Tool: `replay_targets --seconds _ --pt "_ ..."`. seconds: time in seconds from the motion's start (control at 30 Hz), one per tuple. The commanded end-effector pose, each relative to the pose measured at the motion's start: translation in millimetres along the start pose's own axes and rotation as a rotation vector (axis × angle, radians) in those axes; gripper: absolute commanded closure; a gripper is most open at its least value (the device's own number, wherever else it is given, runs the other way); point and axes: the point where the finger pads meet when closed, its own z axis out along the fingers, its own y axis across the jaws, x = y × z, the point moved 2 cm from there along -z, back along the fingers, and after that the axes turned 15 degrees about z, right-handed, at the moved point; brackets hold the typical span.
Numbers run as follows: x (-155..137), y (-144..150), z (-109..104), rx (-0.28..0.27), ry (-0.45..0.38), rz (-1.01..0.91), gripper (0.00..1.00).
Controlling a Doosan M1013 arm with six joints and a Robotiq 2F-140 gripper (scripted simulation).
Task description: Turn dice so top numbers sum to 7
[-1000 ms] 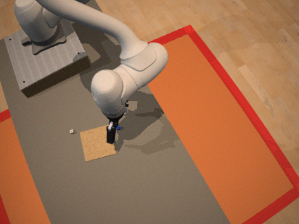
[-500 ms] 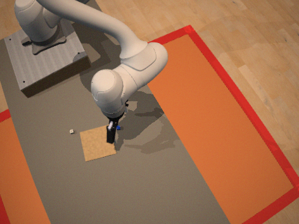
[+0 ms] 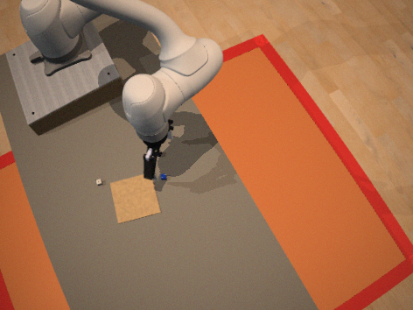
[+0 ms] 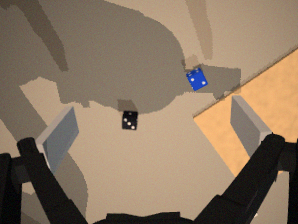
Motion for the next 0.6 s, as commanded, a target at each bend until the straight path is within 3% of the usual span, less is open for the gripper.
replay_targets --seconds 0.0,0.57 --pt "-10.1 -10.6 -0.4 0.000 0.001 0.000 0.00" --pt "-16.4 -17.1 -0.3 0.000 0.001 0.000 0.00"
